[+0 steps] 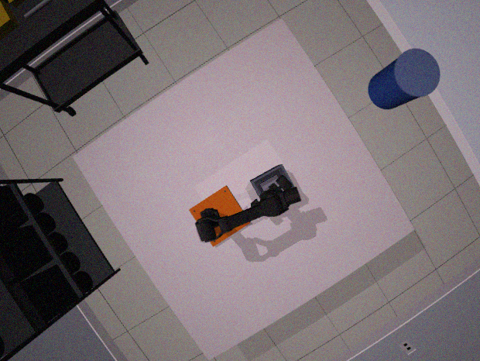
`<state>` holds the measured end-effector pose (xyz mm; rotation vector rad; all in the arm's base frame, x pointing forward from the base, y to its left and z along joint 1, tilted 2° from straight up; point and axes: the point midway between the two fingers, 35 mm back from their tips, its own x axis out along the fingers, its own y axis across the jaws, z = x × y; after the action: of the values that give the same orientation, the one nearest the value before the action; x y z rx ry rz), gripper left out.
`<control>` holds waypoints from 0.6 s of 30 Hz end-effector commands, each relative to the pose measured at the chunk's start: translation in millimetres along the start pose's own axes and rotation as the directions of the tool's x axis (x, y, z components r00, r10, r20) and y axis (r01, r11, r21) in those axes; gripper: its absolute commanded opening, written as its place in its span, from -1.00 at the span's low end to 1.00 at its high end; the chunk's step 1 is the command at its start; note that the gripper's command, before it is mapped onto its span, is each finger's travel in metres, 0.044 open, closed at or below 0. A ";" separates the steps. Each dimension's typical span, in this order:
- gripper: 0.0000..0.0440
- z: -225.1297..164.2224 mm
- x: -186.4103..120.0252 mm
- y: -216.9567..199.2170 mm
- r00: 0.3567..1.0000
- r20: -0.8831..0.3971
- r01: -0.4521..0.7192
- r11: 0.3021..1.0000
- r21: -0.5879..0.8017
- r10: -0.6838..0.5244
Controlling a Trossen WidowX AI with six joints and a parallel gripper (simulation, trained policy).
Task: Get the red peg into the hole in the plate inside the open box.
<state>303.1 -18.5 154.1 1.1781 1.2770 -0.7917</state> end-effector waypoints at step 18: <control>-1.00 7.8 55.6 12.9 0.998 -0.063 0.010 0.996 -0.086 -0.015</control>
<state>324.9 -14.8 109.1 1.1443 1.3495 -0.7188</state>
